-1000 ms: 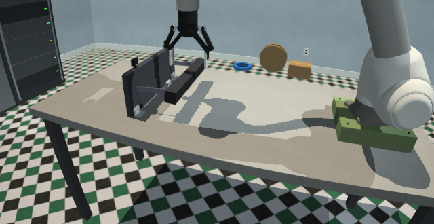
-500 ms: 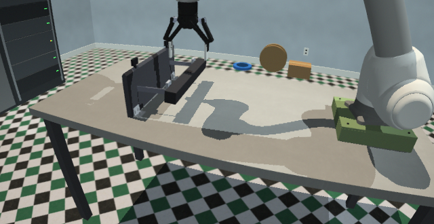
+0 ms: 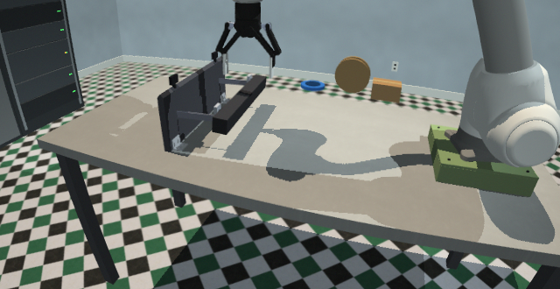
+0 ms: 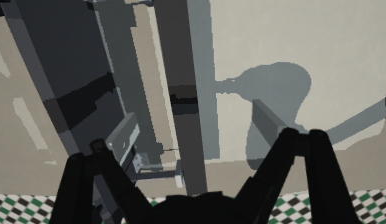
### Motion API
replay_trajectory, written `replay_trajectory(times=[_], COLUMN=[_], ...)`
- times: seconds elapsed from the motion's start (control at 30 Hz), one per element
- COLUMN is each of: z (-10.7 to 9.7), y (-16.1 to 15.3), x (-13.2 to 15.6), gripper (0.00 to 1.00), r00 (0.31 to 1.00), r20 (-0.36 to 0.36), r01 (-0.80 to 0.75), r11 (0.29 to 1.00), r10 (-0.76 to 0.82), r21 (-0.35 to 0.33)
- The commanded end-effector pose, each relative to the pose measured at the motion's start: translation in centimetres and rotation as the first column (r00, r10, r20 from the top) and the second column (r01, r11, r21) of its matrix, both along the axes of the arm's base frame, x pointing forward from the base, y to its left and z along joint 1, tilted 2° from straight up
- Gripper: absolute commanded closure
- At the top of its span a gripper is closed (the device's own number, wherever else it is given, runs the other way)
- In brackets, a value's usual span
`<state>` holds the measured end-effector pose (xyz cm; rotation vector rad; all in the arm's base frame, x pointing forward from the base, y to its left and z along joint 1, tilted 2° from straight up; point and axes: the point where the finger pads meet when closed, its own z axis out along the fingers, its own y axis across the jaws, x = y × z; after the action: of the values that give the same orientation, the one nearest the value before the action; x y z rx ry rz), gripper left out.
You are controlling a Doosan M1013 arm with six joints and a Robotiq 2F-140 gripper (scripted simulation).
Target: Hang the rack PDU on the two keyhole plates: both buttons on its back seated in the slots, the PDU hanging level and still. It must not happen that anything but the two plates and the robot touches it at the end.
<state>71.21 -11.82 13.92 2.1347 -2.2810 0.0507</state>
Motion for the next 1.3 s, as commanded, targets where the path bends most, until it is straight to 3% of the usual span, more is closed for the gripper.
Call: replay_trajectory(times=[0.0,0.77,1.27], z=[0.0,-0.1,-0.1], y=[0.1,0.7,0.7], x=[-0.9,-10.0,-11.3], gripper=[0.00,0.00,0.00], r00=[1.000,1.000,1.000], r20=[0.000,0.000,0.000], r01=[0.000,0.000,0.000], r11=[1.000,1.000,1.000], r10=[0.000,0.000,0.000], r21=[0.000,0.000,0.000])
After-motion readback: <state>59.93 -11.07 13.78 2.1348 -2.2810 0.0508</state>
